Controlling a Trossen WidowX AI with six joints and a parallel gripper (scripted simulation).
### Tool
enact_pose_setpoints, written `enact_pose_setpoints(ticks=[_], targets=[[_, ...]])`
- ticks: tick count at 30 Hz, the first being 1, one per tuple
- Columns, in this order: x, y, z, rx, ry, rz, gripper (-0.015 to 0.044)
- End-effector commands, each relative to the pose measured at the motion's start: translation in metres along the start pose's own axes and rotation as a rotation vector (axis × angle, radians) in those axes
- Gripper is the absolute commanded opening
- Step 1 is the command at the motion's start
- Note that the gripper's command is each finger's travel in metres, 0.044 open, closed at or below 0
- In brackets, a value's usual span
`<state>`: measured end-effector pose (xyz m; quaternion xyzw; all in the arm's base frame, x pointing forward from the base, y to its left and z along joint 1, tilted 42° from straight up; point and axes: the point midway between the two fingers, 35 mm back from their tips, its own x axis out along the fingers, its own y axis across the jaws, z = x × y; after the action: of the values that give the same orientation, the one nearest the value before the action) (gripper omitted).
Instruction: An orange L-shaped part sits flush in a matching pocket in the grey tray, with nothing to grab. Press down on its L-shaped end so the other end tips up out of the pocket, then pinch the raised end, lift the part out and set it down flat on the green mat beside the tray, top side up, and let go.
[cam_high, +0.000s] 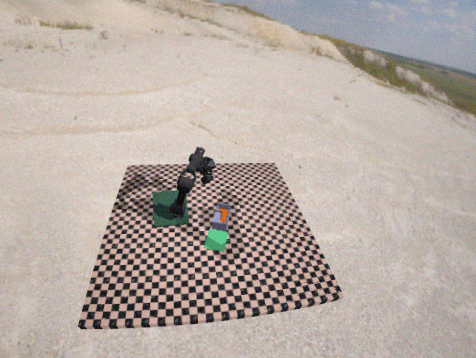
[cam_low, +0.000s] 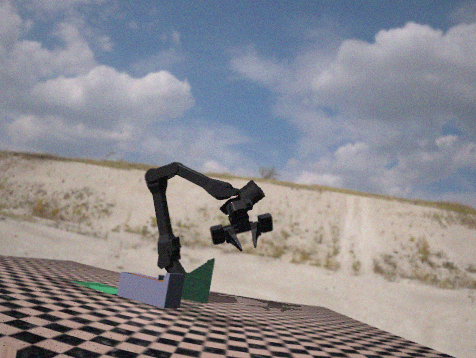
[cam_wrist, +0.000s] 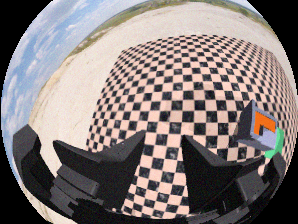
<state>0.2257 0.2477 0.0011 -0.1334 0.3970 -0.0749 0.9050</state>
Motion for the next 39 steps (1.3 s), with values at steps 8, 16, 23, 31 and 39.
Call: enact_pose_setpoints(ticks=[8,16,23,31,39], targets=[[0.030,-0.109,0.065,0.109,0.383,-0.353,0.0180],[0.024,-0.176,0.085,0.177,0.598,-0.503,0.0180],[0.024,-0.178,0.085,0.179,0.603,-0.506,0.0180],[0.063,-0.199,0.056,0.180,0.602,-0.506,0.0180],[0.076,-0.209,0.042,0.179,0.601,-0.509,0.0180]])
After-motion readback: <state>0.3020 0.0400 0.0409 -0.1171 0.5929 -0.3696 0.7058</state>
